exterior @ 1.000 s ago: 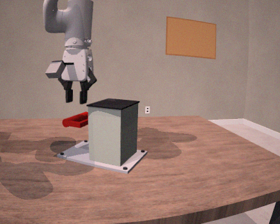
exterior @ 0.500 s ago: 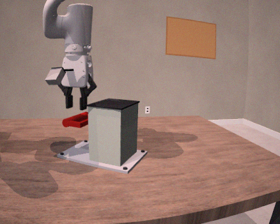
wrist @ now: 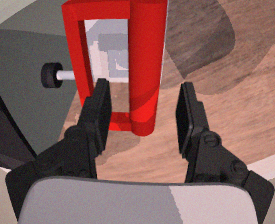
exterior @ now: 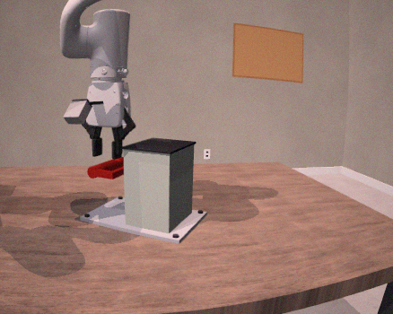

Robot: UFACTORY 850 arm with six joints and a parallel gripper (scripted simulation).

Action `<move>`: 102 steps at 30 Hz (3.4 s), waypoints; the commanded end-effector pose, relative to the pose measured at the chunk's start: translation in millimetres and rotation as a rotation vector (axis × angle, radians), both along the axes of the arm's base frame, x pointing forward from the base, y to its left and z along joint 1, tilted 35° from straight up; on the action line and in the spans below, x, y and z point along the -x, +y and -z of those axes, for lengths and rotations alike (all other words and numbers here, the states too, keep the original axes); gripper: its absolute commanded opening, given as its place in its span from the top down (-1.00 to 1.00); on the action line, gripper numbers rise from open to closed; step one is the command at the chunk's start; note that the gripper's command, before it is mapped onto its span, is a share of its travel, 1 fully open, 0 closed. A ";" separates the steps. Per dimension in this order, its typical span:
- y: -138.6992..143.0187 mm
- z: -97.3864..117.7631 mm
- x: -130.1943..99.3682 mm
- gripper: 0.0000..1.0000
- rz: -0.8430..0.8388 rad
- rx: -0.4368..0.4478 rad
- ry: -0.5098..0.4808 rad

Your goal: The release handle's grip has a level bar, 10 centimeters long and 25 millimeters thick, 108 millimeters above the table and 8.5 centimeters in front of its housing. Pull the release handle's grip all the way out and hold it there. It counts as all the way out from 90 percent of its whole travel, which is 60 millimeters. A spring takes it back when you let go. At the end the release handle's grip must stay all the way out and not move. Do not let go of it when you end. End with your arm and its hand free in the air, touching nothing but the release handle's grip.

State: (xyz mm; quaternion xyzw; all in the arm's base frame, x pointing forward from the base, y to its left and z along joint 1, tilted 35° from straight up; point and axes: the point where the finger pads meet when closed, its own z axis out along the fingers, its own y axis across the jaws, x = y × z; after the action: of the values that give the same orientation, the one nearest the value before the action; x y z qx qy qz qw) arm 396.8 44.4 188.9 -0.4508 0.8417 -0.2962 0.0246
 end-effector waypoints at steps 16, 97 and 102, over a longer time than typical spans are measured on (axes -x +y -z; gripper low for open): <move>-0.1 0.4 -0.7 -0.07 0.000 0.000 -0.001; -18.3 32.2 -13.2 -0.07 0.000 0.000 -0.001; -19.1 33.6 -13.8 -0.07 0.000 0.000 -0.001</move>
State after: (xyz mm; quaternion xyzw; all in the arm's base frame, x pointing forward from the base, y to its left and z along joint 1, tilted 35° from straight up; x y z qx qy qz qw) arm 409.7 25.8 156.3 -0.4508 0.8417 -0.2961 0.0246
